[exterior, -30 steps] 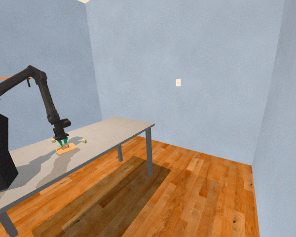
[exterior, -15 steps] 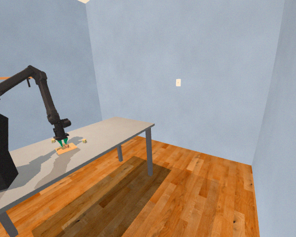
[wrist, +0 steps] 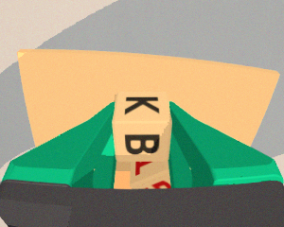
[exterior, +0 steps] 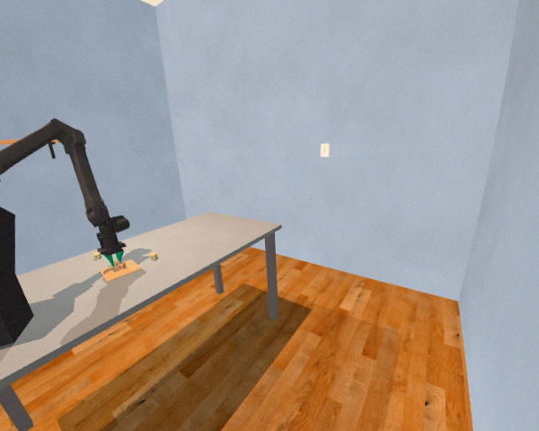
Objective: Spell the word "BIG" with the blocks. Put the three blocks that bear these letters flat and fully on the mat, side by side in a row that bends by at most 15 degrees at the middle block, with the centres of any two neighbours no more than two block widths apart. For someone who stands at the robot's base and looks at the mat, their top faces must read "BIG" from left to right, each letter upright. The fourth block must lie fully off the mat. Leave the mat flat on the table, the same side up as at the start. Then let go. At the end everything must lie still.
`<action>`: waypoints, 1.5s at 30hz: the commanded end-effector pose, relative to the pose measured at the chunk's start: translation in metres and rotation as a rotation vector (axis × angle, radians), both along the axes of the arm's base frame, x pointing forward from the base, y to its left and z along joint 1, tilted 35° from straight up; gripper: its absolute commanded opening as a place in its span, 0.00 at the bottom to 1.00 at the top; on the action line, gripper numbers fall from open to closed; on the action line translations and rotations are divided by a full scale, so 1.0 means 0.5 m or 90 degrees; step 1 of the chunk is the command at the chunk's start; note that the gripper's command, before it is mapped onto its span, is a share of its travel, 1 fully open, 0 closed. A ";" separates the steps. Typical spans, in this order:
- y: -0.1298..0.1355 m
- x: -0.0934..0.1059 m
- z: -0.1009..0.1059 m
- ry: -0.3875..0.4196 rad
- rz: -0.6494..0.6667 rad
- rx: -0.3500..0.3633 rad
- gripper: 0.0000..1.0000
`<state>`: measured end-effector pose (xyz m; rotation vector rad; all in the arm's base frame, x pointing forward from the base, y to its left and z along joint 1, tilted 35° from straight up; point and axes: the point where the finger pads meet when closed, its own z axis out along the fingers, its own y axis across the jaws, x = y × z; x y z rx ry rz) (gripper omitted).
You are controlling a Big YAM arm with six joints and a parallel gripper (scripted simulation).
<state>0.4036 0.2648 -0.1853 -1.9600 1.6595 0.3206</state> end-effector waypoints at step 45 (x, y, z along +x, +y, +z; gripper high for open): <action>0.011 0.006 0.007 -0.008 0.000 0.004 0.24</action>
